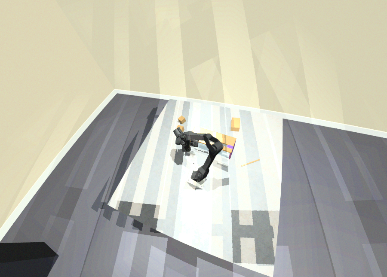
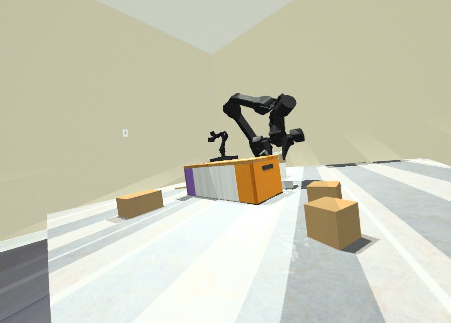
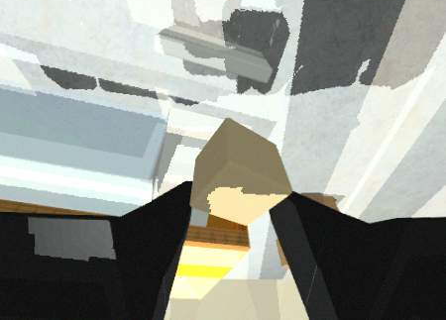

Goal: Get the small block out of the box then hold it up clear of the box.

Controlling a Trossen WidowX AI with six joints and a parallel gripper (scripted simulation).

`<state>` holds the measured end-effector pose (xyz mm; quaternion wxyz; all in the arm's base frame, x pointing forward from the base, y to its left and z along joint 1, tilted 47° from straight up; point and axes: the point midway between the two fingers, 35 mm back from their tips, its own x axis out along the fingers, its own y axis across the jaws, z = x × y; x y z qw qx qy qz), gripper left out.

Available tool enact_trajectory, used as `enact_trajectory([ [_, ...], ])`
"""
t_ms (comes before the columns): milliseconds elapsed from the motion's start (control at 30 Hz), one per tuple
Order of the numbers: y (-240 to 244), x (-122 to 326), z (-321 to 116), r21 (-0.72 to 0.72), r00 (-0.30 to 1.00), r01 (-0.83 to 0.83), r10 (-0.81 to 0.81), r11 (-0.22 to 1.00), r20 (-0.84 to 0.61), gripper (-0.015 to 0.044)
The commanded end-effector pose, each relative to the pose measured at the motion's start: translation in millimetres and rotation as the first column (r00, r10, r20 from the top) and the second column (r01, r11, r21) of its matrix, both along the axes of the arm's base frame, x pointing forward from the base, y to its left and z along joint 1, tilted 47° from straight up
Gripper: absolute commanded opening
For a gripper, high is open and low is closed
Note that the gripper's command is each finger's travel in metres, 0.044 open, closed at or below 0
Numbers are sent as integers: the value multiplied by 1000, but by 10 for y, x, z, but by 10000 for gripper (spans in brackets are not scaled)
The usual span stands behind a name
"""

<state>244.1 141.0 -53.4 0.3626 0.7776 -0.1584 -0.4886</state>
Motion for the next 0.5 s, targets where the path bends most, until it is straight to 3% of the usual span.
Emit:
enact_trajectory([
  [0,168,-72,171,7,990,-112,112,994,-89,0],
  [267,384,-243,438,27,924,-307,305,951,-232,0],
  [467,399,-259,460,30,915,-323,321,946,-243,0],
])
